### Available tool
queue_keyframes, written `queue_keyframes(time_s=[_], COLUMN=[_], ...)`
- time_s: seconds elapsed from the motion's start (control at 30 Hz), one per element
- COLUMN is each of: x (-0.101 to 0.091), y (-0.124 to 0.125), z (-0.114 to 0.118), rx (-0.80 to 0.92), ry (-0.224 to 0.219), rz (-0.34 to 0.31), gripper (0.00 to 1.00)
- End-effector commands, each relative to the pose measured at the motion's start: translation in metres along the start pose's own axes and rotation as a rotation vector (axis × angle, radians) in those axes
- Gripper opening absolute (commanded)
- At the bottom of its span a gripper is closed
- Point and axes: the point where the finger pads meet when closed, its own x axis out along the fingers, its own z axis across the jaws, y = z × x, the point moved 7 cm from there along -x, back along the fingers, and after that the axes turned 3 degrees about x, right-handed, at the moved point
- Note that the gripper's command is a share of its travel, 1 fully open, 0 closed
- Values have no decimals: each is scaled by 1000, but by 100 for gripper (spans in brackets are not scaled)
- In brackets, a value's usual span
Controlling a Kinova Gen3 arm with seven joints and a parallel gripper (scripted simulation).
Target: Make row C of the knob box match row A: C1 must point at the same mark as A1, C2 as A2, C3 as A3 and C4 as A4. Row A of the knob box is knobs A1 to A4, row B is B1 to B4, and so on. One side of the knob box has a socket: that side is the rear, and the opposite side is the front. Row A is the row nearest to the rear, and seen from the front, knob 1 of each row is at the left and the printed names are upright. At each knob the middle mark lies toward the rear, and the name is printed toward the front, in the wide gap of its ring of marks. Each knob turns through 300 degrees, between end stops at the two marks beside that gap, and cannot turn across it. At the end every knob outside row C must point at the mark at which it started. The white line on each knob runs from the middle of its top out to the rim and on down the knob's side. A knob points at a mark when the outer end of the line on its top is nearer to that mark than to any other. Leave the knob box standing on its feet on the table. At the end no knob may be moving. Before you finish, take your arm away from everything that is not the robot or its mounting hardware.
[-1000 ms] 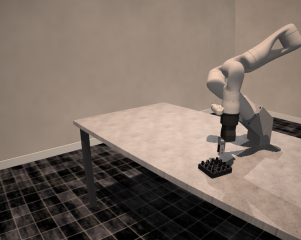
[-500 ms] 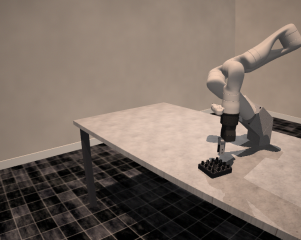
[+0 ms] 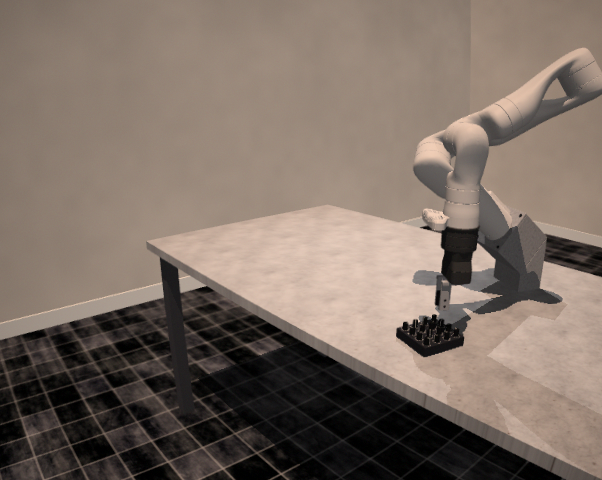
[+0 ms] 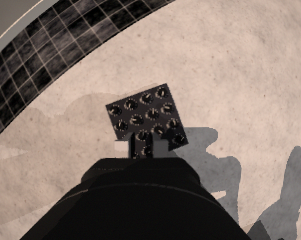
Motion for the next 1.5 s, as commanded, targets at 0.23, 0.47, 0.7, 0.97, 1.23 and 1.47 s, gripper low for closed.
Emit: queue_keyframes(time_s=[0.23, 0.47, 0.7, 0.97, 1.23, 1.47], x=[13, 19, 28, 34, 39, 40], y=[0, 0, 0, 0, 0, 0], z=[1, 1, 1, 0, 1, 1], rx=[4, 3, 5, 5, 3, 2], ry=[-3, -3, -1, -1, -3, -2], rz=[1, 1, 0, 0, 0, 0], gripper=[46, 46, 46, 46, 46, 46])
